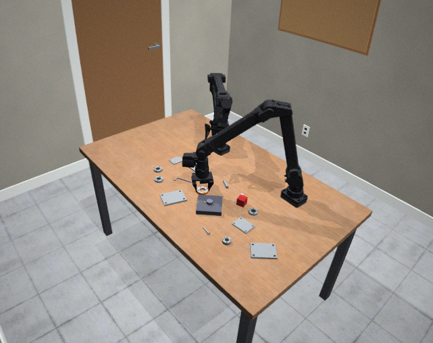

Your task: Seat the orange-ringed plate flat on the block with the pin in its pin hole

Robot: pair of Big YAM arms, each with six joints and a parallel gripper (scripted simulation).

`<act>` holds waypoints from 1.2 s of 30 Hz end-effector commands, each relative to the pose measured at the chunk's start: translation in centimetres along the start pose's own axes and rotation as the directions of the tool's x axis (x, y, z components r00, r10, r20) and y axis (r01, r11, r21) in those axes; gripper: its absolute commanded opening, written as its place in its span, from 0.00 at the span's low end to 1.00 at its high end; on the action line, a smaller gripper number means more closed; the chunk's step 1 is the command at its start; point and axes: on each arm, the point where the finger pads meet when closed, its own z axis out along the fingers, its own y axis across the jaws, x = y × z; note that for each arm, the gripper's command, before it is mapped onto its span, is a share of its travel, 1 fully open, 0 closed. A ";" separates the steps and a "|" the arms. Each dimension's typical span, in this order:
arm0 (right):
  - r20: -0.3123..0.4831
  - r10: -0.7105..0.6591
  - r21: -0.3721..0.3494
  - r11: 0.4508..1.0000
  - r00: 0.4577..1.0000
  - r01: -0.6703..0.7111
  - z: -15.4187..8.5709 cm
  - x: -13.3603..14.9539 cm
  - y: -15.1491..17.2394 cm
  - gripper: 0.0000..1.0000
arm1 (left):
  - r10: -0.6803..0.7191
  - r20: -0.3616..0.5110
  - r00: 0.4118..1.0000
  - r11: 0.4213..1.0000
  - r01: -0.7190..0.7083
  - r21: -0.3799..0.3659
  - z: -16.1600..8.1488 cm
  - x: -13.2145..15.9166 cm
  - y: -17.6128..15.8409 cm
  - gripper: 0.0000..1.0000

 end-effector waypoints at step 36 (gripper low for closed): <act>0.227 -0.097 -0.147 0.980 0.969 0.132 1.0 -2.8 0.9 1.00 | 0.053 0.007 0.999 0.998 -0.053 -0.025 -7.8 9.2 -1.9 0.60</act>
